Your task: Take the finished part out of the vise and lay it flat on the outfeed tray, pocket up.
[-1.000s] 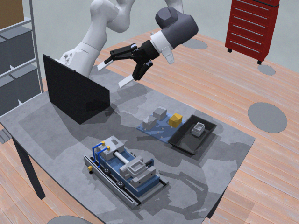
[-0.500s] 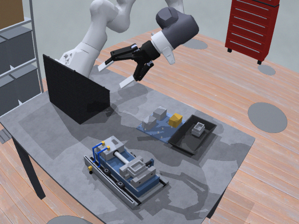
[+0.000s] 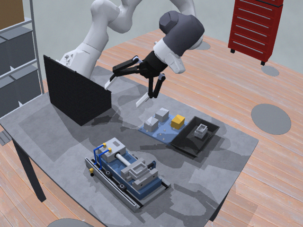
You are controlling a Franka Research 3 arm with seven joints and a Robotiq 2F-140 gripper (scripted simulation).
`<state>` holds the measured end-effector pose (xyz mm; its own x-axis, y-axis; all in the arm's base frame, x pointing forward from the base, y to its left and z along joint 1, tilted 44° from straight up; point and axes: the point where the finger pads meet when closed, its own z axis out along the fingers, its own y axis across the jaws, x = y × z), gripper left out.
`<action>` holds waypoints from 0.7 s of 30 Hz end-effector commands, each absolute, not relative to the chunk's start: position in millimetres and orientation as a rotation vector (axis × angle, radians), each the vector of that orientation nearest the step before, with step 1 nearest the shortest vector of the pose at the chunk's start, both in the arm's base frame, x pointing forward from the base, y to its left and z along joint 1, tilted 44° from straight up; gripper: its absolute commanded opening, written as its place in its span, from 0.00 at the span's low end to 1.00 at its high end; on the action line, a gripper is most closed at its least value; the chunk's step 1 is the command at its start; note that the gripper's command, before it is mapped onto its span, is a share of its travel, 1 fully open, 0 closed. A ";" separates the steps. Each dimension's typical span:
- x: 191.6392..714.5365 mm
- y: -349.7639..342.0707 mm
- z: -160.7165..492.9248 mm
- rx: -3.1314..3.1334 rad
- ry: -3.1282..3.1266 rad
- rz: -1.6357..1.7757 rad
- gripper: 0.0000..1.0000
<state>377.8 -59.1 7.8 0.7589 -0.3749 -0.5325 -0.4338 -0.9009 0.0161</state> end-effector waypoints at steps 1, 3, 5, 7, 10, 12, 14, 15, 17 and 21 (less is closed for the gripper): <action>393.5 -54.3 -2.1 -2.746 0.887 0.834 1.00; 402.6 -53.5 -7.6 -2.704 0.952 0.831 1.00; 411.8 -53.0 -13.1 -2.660 1.016 0.827 1.00; 421.0 -52.7 -18.8 -2.615 1.079 0.823 1.00; 434.8 -52.7 -27.4 -2.545 1.169 0.818 1.00; 444.0 -53.0 -33.3 -2.497 1.226 0.815 1.00; 448.5 -53.3 -36.2 -2.473 1.254 0.814 1.00; 448.5 -53.3 -36.2 -2.473 1.254 0.814 1.00; 464.4 -54.6 -46.6 -2.385 1.349 0.809 1.00; 482.0 -57.0 -58.5 -2.282 1.450 0.804 1.00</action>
